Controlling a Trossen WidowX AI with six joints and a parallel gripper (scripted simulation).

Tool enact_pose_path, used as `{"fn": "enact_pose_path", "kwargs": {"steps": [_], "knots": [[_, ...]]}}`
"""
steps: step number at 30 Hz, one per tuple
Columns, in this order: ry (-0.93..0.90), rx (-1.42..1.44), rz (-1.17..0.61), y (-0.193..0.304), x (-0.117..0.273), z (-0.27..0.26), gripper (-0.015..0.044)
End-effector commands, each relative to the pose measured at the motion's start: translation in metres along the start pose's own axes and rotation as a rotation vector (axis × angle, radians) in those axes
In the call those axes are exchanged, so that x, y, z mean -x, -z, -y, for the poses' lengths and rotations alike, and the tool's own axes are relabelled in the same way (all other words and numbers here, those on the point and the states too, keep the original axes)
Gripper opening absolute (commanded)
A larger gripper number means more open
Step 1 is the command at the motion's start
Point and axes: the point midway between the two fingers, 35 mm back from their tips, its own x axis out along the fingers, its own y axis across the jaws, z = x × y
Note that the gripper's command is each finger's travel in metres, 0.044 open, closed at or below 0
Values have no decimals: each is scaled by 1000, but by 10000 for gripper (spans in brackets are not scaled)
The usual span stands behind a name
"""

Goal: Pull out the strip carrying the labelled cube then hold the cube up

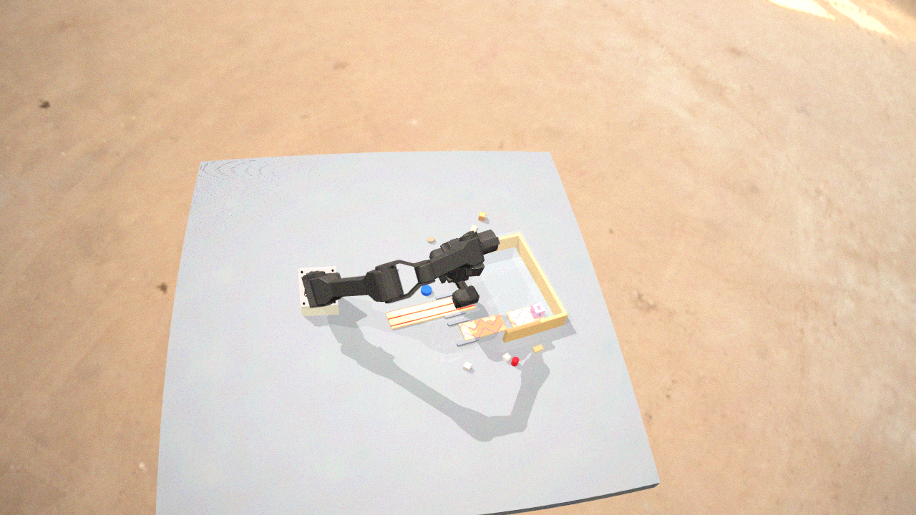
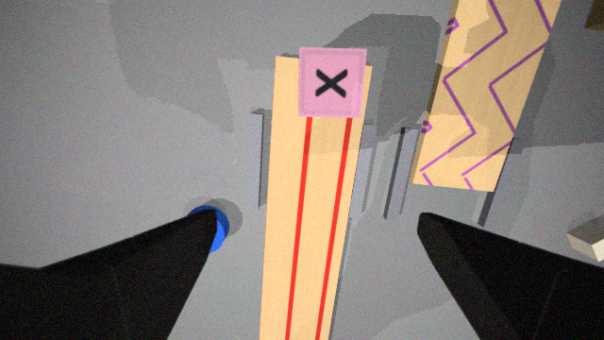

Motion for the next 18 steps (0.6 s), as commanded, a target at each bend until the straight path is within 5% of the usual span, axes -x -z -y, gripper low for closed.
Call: {"fn": "enact_pose_path", "kwargs": {"steps": [1,16,18], "knots": [[-3,4,2,-16,2,1,440],[-3,3,4,-58,9,6,440],[-3,3,4,-58,8,6,388]]}}
